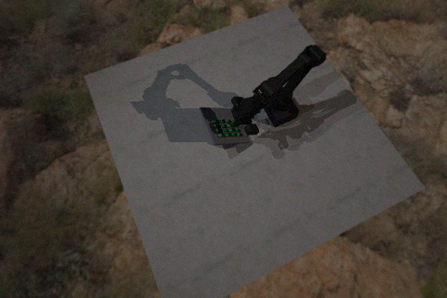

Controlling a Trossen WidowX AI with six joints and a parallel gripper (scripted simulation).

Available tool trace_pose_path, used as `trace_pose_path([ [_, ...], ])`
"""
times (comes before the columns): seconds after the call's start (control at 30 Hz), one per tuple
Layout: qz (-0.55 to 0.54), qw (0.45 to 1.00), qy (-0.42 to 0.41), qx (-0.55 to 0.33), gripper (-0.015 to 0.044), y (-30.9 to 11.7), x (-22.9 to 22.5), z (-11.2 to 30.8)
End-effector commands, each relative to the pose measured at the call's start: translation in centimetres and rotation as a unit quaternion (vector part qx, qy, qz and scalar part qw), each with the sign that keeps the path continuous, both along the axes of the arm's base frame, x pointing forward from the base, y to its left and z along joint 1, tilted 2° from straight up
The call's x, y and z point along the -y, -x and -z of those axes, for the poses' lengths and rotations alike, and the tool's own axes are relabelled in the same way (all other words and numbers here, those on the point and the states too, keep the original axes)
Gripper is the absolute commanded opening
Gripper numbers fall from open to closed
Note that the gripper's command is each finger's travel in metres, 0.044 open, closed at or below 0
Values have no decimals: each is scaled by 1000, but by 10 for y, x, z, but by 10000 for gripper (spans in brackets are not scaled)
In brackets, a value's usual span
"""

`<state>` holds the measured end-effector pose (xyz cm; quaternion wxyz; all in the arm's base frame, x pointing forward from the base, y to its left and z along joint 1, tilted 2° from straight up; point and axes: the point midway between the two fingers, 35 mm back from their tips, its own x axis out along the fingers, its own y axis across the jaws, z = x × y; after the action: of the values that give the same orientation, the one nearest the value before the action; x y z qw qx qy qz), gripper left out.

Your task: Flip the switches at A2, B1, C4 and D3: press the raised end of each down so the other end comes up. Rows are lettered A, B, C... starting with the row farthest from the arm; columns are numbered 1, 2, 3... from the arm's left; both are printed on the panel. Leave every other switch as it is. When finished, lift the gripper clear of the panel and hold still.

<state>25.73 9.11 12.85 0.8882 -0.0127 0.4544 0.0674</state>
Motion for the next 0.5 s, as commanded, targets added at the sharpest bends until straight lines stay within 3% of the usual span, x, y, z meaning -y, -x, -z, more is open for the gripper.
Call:
trace_pose_path([
  [0.0, 2, 1000, 3, -5, 0, 17, -6, 12],
  [0.47, 3, 1000, 2, 8, 0, -2, -9, 41],
])
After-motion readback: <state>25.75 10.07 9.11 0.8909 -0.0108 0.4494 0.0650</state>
